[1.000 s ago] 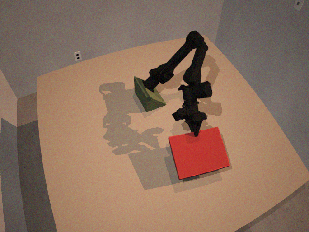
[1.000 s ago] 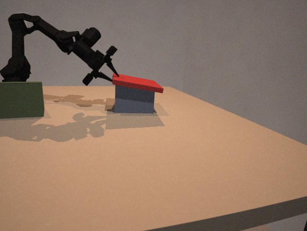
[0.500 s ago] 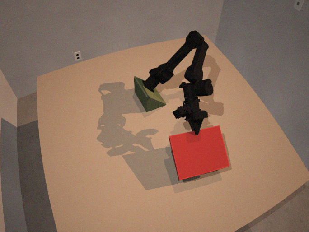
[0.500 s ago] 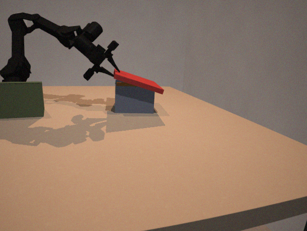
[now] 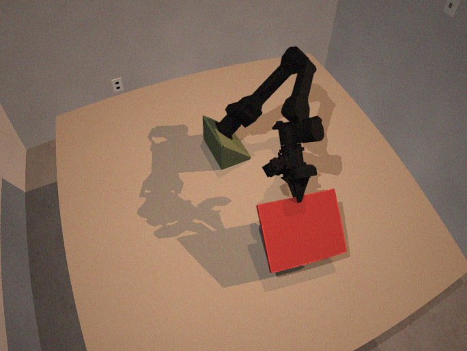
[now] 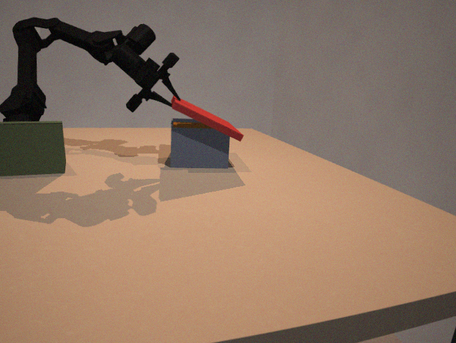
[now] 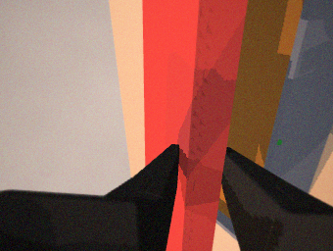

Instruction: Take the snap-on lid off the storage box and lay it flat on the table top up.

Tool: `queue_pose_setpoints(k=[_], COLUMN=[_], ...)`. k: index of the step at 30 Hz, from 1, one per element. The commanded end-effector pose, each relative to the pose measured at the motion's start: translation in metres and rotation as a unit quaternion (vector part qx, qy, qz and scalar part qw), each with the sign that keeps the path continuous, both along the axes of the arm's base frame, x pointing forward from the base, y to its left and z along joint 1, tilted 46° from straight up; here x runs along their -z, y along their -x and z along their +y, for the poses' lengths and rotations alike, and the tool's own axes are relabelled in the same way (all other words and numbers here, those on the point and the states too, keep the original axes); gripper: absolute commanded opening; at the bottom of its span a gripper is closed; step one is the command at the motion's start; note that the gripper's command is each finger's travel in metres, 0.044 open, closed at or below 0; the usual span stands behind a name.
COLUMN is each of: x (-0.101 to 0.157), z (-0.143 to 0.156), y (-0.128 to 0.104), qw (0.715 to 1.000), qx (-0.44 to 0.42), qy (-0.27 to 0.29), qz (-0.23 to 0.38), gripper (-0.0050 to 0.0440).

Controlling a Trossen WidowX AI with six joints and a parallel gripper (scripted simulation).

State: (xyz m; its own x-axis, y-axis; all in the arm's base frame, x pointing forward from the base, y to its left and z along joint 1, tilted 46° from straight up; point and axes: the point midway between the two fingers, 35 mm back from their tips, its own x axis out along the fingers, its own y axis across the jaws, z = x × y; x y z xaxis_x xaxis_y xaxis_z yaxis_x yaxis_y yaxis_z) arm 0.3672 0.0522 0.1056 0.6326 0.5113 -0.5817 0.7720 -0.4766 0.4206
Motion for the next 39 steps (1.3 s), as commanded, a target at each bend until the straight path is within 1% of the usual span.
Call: queue_pose_setpoints(k=[1, 18, 29, 39], x=[-0.002, -0.015, -0.025, -0.033], z=[-0.001, -0.015, -0.026, -0.034], y=[-0.003, -0.019, -0.034, -0.038], qw=[1.000, 1.000, 1.000, 1.000], qx=[-0.004, -0.004, -0.004, -0.004], qy=[-0.003, -0.003, -0.003, -0.003], qz=[0.001, 0.001, 0.001, 0.001], gripper=[-0.0050, -0.0050, -0.0050, -0.0050])
